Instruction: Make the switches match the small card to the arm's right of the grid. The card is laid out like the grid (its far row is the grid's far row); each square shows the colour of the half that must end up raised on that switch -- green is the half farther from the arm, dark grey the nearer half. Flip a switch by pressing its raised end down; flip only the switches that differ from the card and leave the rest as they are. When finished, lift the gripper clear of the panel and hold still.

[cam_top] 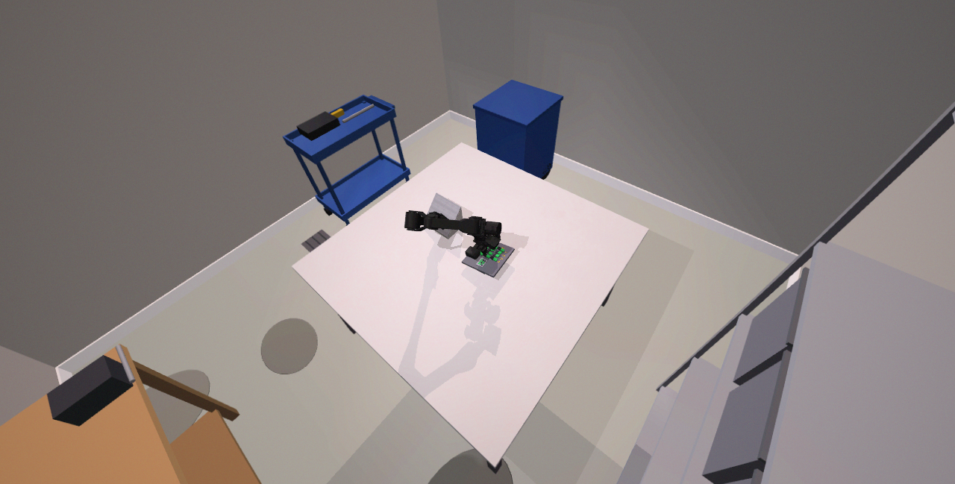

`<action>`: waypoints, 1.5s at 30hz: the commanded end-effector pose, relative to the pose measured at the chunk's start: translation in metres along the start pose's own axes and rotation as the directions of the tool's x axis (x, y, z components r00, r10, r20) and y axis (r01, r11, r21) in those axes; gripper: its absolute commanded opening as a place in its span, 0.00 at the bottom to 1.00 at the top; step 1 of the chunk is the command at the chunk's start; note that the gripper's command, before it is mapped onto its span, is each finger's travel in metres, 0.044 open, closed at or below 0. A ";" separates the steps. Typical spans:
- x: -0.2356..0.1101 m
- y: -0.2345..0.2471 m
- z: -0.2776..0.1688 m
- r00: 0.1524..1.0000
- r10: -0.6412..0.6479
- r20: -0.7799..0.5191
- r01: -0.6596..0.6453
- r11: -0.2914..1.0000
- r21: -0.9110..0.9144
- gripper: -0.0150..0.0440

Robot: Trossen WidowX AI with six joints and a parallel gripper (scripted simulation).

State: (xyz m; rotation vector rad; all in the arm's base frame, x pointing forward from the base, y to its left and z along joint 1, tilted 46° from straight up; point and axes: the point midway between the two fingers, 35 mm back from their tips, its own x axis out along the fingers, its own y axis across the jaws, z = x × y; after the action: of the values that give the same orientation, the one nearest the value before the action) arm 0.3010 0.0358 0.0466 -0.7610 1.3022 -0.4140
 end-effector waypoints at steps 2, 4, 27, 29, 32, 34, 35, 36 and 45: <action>0.001 0.000 0.000 1.000 -0.004 0.001 0.004 1.000 -0.007 0.25; 0.002 0.000 0.000 1.000 -0.004 0.001 0.004 1.000 -0.007 0.25; 0.005 0.000 0.000 1.000 -0.004 0.001 0.004 1.000 -0.007 0.25; 0.005 0.000 0.000 1.000 -0.004 0.001 0.004 1.000 -0.007 0.25; 0.005 0.000 0.000 1.000 -0.004 0.001 0.004 1.000 -0.007 0.25; 0.006 0.000 0.000 1.000 -0.004 0.001 0.004 1.000 -0.007 0.25; 0.003 0.000 0.000 1.000 0.000 -0.001 0.000 1.000 0.000 0.25; -0.003 0.001 0.001 1.000 0.001 -0.003 -0.001 1.000 -0.001 0.25; -0.060 0.001 0.002 1.000 -0.001 -0.027 0.001 1.000 -0.008 0.25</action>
State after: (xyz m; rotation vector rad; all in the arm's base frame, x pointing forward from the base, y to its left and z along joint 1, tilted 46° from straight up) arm 0.2925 0.0745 0.0830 -0.7710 1.3129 -0.4071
